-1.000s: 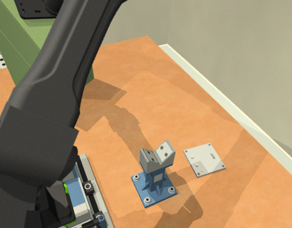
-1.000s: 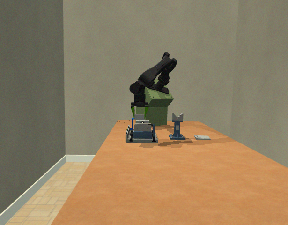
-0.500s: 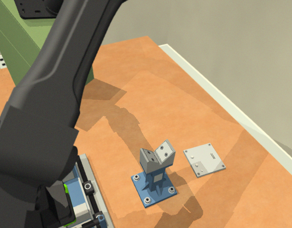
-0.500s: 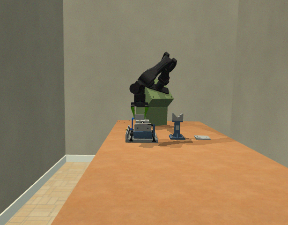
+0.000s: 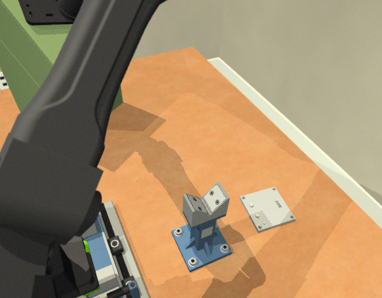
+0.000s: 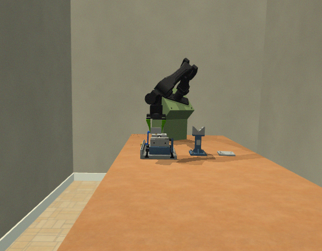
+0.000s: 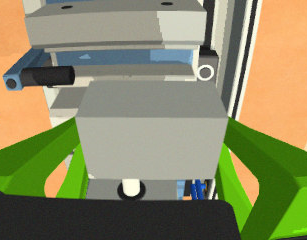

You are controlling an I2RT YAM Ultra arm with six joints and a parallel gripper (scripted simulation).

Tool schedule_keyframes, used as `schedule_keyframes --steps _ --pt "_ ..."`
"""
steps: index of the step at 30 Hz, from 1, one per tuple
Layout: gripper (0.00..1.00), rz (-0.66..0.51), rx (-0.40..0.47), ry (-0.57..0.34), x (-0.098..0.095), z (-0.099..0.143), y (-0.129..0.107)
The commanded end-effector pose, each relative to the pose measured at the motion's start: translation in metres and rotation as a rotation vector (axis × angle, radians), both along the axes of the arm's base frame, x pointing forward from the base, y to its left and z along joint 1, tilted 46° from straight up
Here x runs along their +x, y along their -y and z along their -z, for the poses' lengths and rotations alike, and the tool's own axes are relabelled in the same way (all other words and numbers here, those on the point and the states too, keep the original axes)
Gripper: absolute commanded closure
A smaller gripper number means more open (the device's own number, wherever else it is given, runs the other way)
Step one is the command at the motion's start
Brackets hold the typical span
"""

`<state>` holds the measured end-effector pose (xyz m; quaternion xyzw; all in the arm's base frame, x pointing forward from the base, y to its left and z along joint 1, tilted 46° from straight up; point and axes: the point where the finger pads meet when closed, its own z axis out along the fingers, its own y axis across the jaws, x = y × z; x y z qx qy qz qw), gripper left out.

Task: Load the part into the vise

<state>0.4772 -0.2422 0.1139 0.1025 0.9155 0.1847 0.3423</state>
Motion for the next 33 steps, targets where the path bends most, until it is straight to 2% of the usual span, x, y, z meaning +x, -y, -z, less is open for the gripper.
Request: schedule_keyframes --steps 1,33 --pt "1.00 0.012 -0.047 0.047 0.0003 -0.0296 0.0108" --pt "1.00 0.012 -0.051 0.050 -0.0001 -0.0311 0.0130"
